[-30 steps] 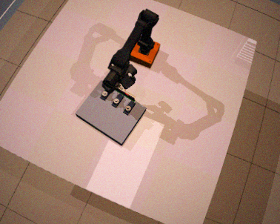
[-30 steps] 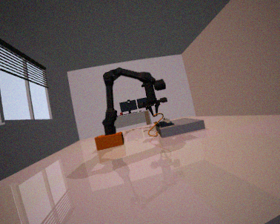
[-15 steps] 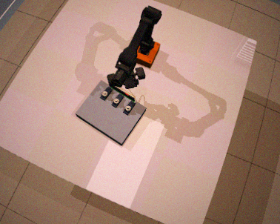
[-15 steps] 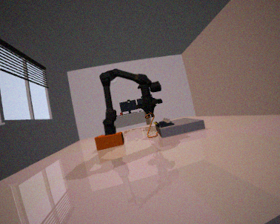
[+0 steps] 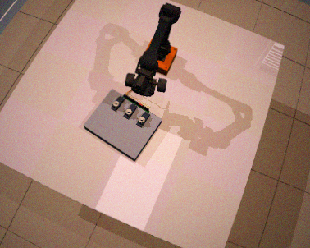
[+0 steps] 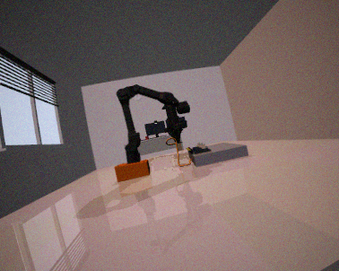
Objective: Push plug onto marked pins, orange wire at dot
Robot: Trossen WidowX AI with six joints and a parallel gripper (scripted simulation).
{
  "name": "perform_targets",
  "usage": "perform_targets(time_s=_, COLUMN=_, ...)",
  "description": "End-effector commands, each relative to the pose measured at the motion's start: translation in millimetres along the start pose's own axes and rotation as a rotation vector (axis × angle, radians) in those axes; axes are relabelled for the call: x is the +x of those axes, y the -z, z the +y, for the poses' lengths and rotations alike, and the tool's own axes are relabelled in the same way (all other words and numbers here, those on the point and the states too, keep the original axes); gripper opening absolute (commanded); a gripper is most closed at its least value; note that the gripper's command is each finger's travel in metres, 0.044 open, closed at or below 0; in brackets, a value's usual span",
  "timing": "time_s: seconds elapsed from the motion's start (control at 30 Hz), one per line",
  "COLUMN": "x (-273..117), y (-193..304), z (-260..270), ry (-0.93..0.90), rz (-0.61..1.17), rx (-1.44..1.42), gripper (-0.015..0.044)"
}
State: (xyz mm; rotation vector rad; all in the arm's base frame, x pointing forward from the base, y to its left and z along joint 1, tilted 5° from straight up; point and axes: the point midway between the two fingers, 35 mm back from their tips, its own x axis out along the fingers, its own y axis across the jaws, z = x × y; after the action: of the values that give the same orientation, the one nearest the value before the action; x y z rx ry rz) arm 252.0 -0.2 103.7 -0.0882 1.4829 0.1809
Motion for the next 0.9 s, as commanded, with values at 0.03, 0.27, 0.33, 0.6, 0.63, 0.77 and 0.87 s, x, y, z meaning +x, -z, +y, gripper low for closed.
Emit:
perform_targets(time_s=0.03, x=2, y=7, z=8, ry=0.003, rz=-0.002, rx=0.162, gripper=0.0000)
perform_targets(time_s=0.27, x=4, y=17, z=18, ry=0.001, rz=-0.001, rx=0.369, gripper=0.0000)
perform_targets(time_s=0.33, x=7, y=17, z=18, ry=0.001, rz=-0.001, rx=0.371, gripper=0.0000)
perform_targets(time_s=0.6, x=41, y=19, z=20, ry=0.001, rz=-0.001, rx=0.409, gripper=0.0000)
perform_targets(time_s=0.63, x=44, y=19, z=20, ry=0.001, rz=-0.001, rx=0.412, gripper=0.0000)
perform_targets(time_s=0.77, x=45, y=19, z=20, ry=0.001, rz=-0.001, rx=0.413, gripper=0.0000)
perform_targets(time_s=0.87, x=44, y=13, z=17, ry=0.001, rz=-0.001, rx=0.413, gripper=0.0000)
